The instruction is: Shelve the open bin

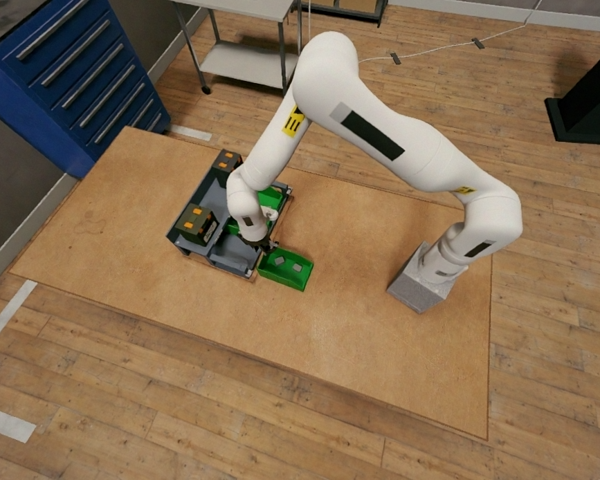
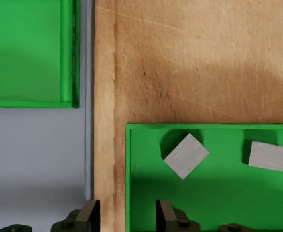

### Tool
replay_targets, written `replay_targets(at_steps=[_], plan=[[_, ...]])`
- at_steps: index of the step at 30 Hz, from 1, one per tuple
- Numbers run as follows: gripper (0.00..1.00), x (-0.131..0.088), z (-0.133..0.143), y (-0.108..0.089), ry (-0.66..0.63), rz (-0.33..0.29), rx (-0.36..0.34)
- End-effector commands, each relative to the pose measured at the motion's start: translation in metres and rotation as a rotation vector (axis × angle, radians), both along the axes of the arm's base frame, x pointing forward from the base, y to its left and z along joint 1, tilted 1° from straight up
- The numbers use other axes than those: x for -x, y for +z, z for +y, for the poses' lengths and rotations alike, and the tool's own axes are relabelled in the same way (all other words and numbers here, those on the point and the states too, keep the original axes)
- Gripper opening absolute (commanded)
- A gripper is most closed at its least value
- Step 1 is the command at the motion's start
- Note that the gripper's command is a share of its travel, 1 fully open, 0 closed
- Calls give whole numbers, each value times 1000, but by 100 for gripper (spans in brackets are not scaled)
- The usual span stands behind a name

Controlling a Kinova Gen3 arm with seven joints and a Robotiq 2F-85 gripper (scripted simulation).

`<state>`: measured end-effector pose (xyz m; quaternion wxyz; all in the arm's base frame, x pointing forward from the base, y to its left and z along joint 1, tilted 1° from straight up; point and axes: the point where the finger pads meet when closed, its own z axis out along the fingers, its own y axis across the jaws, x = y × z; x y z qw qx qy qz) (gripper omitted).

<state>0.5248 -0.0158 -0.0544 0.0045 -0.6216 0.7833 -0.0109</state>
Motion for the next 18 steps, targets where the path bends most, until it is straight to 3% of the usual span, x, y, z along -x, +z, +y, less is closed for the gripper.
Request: replay_targets(at_steps=[1,18], plan=[[39,-1,0,1,0,-2,0],[39,-1,0,-9,0,-2,0]])
